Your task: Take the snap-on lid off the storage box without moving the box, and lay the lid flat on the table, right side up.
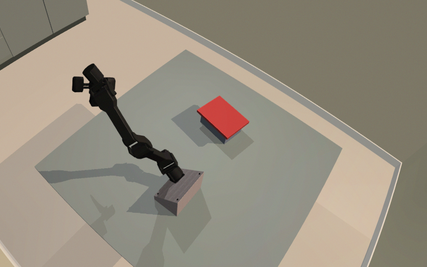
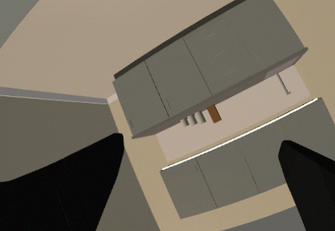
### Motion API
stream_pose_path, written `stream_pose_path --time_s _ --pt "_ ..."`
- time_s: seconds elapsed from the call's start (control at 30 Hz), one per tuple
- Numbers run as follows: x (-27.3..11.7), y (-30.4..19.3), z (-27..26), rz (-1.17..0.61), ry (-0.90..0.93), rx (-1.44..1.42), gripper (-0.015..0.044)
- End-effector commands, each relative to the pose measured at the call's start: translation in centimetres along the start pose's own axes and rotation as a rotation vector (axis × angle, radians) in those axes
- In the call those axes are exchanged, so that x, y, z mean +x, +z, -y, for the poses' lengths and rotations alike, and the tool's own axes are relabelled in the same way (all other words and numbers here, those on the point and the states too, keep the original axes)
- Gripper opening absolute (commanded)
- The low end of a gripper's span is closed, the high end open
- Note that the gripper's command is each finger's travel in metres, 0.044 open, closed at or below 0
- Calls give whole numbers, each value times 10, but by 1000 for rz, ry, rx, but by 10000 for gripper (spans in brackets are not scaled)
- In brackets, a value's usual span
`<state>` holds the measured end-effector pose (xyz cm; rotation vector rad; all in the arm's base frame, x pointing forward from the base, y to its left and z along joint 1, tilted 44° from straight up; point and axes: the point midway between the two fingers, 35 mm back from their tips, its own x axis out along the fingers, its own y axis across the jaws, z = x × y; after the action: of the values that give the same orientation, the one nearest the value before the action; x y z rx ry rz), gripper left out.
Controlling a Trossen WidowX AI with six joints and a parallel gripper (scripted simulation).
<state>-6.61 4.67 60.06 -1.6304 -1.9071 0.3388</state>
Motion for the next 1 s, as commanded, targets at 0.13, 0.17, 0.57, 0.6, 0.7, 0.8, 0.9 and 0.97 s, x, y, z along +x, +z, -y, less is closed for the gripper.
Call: stream_pose_path --time_s 0.13,0.17,0.57,0.6,0.7,0.8,0.9,0.97 --pt "39 0 -44 -23 134 368 269" --pt "49 -1 -58 -40 171 475 242" --pt "88 -5 -186 -315 394 1324 235" --pt "89 -5 -196 -343 403 1383 235" --pt "89 -6 -216 -408 419 1509 235" --pt "85 -6 -251 -533 432 1726 235" --pt "79 -6 -280 -645 429 1899 235" --pt "73 -5 -298 -726 418 2014 235"
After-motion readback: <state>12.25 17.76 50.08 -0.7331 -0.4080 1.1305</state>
